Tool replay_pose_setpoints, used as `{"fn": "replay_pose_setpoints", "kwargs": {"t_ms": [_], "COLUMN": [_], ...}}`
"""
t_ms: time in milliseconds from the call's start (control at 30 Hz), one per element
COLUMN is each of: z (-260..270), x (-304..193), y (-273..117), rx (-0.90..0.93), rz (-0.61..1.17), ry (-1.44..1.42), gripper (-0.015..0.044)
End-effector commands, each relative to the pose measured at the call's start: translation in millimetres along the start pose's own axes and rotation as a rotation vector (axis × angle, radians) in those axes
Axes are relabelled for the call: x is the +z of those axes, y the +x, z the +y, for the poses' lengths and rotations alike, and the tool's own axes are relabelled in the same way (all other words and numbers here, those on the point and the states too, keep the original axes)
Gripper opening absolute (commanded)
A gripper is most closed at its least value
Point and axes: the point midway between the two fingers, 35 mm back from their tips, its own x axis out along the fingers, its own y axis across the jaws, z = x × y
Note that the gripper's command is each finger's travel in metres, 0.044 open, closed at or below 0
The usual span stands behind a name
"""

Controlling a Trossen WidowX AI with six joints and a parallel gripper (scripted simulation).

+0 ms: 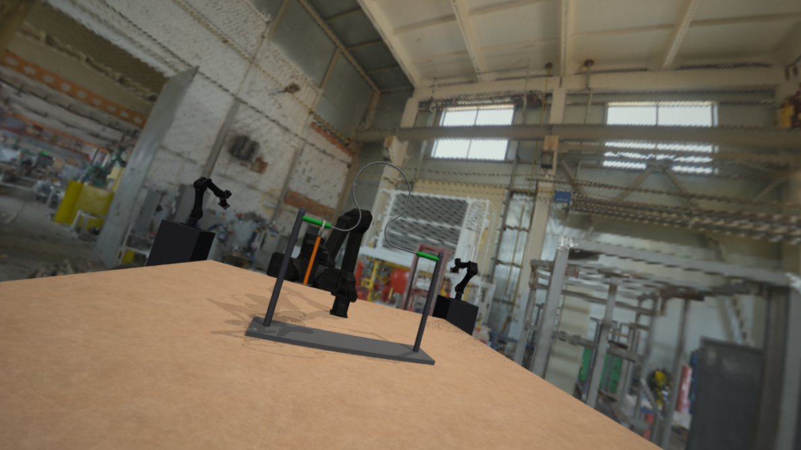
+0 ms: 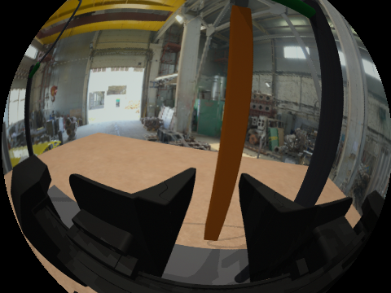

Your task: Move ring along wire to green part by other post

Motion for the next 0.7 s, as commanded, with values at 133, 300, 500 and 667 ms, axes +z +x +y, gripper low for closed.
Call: {"fn": "replay_pose_setpoints", "kwargs": {"t_ms": [133,300,500,667], "z": [0.0,0.0,0.0,-0.2], "x": [0.0,0.0,0.0,1.1], "y": [0.0,0.0,0.0,0.1], "rx": [0.0,0.0,0.0,0.001], "rz": [0.0,0.0,0.0,0.0], "ry": [0.0,0.0,0.0,0.0], "gripper": [0.0081,-0.005,-0.015,-0.015]}}
